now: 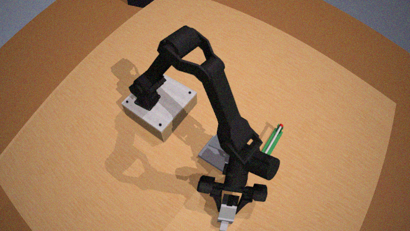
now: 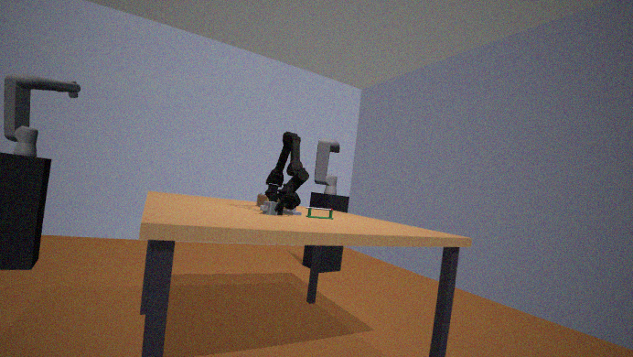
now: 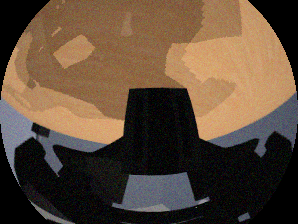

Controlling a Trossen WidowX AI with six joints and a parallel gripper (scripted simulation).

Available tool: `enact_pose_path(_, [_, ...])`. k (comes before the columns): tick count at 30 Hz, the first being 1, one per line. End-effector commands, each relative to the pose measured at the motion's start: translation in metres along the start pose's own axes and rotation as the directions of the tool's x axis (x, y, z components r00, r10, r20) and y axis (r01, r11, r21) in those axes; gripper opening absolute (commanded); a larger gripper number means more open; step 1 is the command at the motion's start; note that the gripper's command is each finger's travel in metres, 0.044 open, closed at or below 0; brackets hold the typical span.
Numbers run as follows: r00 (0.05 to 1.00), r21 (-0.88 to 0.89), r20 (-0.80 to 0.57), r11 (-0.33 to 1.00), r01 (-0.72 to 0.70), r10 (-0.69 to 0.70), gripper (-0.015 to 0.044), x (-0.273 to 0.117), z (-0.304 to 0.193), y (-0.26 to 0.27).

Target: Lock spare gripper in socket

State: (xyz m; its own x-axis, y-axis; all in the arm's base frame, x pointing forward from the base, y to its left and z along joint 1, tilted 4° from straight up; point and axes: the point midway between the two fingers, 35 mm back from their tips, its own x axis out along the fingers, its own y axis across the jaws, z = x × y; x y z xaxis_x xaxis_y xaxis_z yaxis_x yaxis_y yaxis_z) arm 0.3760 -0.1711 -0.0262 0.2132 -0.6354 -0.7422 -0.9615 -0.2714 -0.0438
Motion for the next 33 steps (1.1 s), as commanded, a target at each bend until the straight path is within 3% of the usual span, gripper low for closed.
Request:
enact_pose_path(1, [1.0, 0.001, 0.001, 1.0, -0.003, 0.003, 0.0105, 0.001, 0.0, 0.0])
enact_pose_path(5, [1.0, 0.001, 0.001, 1.0, -0.003, 0.003, 0.0, -0.007, -0.009, -0.002])
enact_pose_path(24, [1.0, 0.001, 0.0, 1.0, -0.003, 0.003, 0.0, -0.081, -0.082, -0.001])
enact_pose_path(33, [1.0, -0.001, 0.009, 1.0, -0.008, 0.008, 0.0, -0.079, -0.079, 0.0])
